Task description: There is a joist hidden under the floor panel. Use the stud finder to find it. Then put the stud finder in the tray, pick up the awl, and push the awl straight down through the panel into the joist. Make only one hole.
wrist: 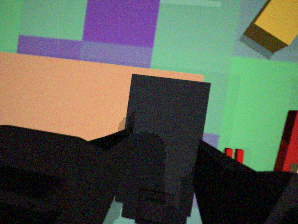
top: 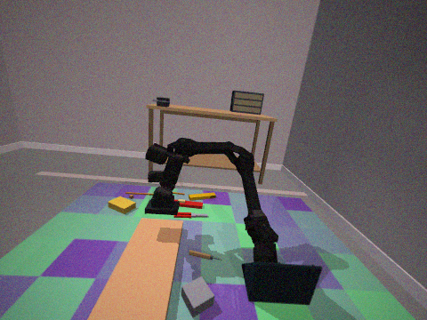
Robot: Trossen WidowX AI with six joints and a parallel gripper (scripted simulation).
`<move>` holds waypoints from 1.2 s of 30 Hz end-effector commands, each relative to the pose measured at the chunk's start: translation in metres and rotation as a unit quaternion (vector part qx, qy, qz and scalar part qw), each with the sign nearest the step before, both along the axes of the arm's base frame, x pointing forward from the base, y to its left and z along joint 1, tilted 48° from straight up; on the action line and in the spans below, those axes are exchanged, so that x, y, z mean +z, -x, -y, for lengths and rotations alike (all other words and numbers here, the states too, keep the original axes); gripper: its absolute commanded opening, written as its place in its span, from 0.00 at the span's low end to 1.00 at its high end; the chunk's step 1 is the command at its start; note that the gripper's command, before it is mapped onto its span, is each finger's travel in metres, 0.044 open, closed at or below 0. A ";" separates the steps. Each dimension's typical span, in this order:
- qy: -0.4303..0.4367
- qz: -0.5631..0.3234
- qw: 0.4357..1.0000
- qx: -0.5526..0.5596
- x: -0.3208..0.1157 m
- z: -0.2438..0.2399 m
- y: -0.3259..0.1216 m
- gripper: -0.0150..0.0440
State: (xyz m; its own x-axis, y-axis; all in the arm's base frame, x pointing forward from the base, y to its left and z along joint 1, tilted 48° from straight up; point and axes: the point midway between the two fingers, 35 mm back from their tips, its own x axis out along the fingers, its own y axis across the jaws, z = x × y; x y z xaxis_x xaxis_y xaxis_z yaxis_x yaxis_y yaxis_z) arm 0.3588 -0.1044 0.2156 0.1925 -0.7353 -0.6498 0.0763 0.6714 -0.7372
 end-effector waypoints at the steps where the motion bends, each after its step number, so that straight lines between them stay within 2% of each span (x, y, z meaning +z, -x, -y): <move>1: 0.002 0.005 1.000 -0.001 0.008 -0.007 -0.002 0.25; 6: -0.008 -0.016 0.999 0.027 -0.008 -0.025 -0.012 0.25; 20: -0.056 -0.138 0.973 0.177 -0.107 -0.138 -0.041 0.25; 36: -0.083 -0.282 0.899 0.325 -0.223 -0.261 -0.006 0.25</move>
State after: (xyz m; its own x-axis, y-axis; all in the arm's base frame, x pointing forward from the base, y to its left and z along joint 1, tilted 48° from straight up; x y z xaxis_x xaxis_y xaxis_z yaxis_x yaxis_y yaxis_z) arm 0.3746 0.1332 0.0136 0.1648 -0.4902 -0.8559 -0.6659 0.5848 -0.4632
